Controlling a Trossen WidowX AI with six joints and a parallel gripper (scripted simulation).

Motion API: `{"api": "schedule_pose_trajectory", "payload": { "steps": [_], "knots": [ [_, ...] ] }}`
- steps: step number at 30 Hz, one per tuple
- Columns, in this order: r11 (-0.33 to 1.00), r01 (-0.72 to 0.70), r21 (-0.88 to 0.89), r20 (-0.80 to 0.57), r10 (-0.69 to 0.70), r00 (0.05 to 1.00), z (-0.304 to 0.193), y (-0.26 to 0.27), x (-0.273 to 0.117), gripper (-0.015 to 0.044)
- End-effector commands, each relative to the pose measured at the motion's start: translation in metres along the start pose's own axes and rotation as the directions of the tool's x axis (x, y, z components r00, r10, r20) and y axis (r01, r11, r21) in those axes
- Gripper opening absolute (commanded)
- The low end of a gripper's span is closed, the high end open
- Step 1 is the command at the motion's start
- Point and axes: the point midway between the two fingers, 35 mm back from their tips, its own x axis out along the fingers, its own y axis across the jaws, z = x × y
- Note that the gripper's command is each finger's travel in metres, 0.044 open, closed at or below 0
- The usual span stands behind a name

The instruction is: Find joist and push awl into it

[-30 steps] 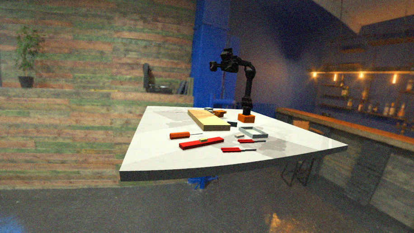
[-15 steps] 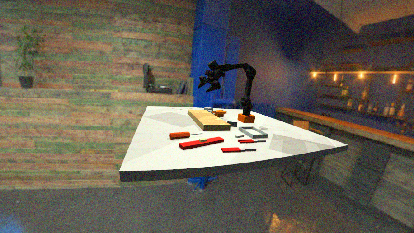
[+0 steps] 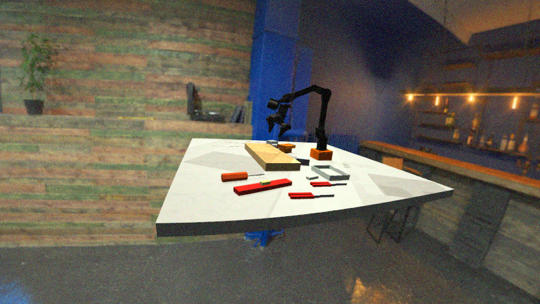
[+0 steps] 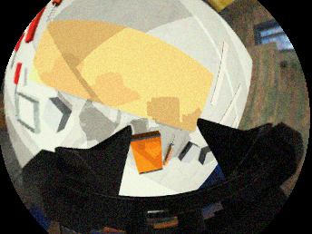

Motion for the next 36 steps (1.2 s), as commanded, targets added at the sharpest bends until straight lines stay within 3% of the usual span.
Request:
{"api": "schedule_pose_trajectory", "payload": {
  "steps": [1, 5, 23, 36],
  "knots": [
    [0.993, -0.117, 0.014, -0.162, 0.118, 0.980, -0.071, 0.008, 0.014, 0.0440],
    [0.981, -0.192, 0.033, -0.223, 0.195, 0.955, -0.106, 0.018, 0.016, 0.0440],
    [0.981, -0.193, 0.033, -0.223, 0.195, 0.955, -0.107, 0.024, 0.015, 0.0440],
    [0.981, -0.193, 0.033, -0.223, 0.195, 0.955, -0.110, 0.027, 0.035, 0.0440]
  ]
}}
